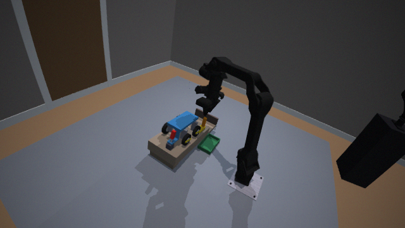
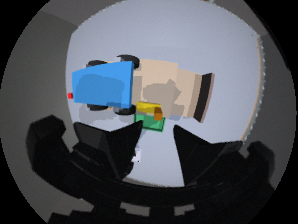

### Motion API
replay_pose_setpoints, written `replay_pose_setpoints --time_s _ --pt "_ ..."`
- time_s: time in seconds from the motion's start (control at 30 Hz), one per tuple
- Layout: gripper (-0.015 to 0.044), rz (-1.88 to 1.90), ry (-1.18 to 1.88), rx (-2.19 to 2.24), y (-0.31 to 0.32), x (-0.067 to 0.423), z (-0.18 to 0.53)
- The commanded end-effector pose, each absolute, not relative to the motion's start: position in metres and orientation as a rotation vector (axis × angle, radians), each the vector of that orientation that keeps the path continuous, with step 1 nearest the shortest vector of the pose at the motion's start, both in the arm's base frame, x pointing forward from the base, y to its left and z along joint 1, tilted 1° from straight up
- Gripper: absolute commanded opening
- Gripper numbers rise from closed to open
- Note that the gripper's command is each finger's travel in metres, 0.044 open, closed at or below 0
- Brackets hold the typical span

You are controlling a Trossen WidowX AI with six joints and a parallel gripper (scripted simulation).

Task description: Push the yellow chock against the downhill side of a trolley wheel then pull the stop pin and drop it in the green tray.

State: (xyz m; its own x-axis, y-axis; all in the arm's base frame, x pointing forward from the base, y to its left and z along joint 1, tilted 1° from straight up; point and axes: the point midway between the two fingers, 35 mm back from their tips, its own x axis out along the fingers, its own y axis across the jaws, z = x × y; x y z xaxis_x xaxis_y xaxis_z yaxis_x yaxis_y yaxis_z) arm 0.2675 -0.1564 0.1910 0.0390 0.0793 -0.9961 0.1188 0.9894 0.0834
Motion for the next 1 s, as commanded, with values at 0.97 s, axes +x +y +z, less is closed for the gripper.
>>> replay_pose_setpoints --time_s 0.97 --pt "0.019 -0.492 1.397 0.777 -0.053 0.321 0.218"
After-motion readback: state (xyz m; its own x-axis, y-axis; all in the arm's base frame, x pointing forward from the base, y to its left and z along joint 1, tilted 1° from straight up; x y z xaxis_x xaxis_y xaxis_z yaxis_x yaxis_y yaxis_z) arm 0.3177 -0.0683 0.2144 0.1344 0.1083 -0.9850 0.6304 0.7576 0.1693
